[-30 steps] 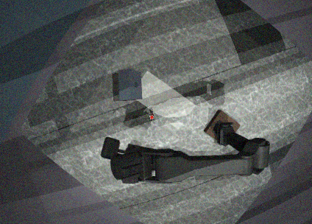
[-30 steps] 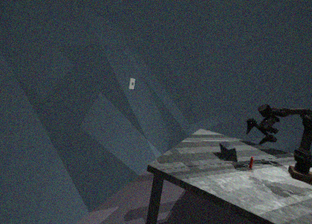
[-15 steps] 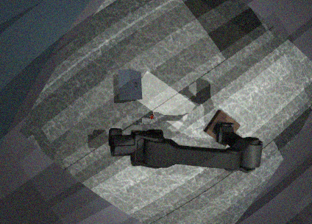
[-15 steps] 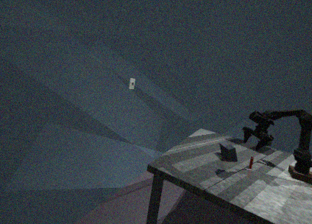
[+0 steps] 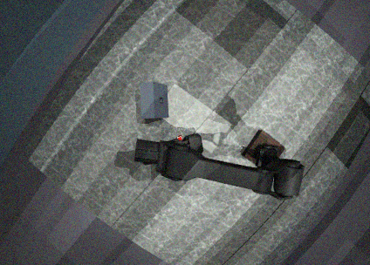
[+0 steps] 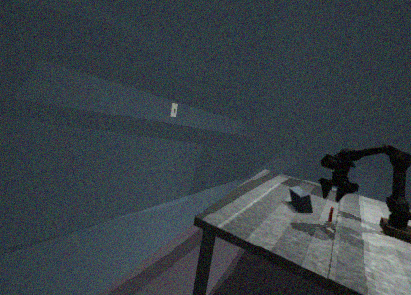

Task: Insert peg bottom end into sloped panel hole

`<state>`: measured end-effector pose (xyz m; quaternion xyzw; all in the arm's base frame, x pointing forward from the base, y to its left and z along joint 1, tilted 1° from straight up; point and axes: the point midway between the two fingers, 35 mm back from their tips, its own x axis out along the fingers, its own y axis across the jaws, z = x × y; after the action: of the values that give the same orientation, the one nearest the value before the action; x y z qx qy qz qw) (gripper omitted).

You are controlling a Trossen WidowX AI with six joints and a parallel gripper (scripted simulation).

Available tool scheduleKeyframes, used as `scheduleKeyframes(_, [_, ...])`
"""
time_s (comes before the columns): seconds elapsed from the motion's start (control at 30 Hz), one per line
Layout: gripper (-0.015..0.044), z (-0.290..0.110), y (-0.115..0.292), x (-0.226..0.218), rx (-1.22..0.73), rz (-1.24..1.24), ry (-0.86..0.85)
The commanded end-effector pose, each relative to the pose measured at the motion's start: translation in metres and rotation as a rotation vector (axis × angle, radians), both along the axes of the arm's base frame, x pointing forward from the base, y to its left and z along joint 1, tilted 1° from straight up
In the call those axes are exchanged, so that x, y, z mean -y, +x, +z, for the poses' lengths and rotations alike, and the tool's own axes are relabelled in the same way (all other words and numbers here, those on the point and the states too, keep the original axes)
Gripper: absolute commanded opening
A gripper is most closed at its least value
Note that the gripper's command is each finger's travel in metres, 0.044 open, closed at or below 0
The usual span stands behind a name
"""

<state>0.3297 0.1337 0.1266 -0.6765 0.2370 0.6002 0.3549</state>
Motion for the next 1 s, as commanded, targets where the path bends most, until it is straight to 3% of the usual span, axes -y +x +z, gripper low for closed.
scheduleKeyframes(0.0, [0.044, -0.011, -0.005, 0.013, -0.049, 0.061, -0.046])
scheduleKeyframes(0.2, [0.044, -0.024, -0.015, 0.03, -0.123, 0.157, -0.096])
scheduleKeyframes(0.97, [0.044, -0.053, -0.013, 0.029, -0.126, 0.16, -0.097])
